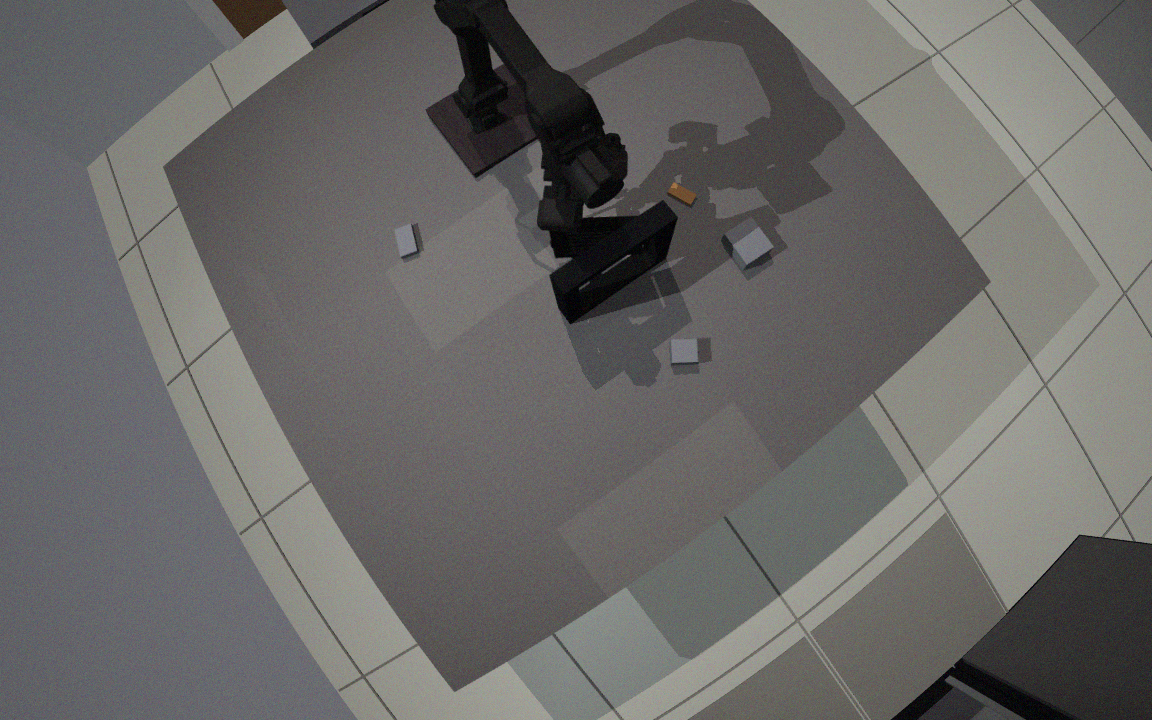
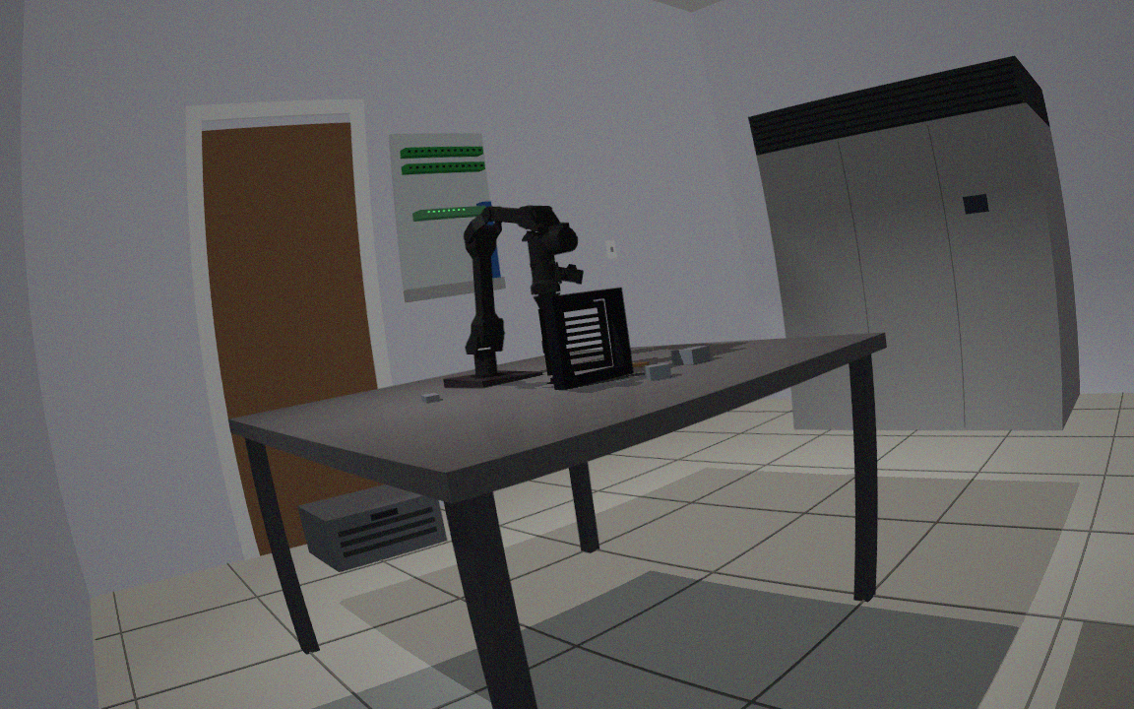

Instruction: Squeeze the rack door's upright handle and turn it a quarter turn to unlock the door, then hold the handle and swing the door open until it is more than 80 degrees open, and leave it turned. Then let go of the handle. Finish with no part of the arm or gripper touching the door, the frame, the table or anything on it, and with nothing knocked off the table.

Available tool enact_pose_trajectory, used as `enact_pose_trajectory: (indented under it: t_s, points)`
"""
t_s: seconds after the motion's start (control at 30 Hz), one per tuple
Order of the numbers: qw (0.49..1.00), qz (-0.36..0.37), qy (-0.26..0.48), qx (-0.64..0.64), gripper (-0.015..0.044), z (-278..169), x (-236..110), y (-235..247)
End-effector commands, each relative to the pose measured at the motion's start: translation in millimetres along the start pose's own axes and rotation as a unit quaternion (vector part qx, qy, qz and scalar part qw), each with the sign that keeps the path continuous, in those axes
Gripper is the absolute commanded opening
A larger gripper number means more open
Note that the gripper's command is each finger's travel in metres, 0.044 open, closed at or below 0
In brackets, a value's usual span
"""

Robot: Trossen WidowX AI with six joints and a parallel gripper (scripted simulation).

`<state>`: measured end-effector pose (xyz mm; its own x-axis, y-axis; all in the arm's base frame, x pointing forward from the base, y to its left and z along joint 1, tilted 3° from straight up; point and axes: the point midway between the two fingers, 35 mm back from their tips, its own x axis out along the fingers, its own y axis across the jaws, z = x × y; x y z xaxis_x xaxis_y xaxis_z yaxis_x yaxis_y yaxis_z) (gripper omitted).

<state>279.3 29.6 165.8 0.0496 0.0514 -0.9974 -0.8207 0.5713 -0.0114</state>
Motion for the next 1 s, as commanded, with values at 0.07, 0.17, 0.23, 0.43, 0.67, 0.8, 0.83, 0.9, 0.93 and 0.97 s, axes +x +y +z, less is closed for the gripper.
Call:
enact_pose_trajectory:
  t_s: [0.07,0.17,0.23,0.43,0.67,0.8,0.83,0.9,0.93,0.97]
  points:
    - [0.999,-0.002,-0.003,0.051,0.0016,4,1,8]
    - [0.997,-0.002,-0.003,0.074,0.0016,6,1,14]
    - [0.996,-0.001,-0.003,0.089,0.0016,8,1,17]
    - [0.991,-0.001,-0.003,0.131,0.0016,13,1,27]
    - [0.984,0.0,-0.003,0.179,0.0016,20,1,37]
    - [0.979,0.0,-0.003,0.206,0.0016,24,1,43]
    - [0.977,0.0,-0.004,0.213,0.0016,25,1,44]
    - [0.974,0.0,-0.004,0.226,0.0016,28,1,47]
    - [0.972,0.0,-0.004,0.233,0.0016,29,1,48]
    - [0.971,0.001,-0.004,0.24,0.0016,30,1,49]
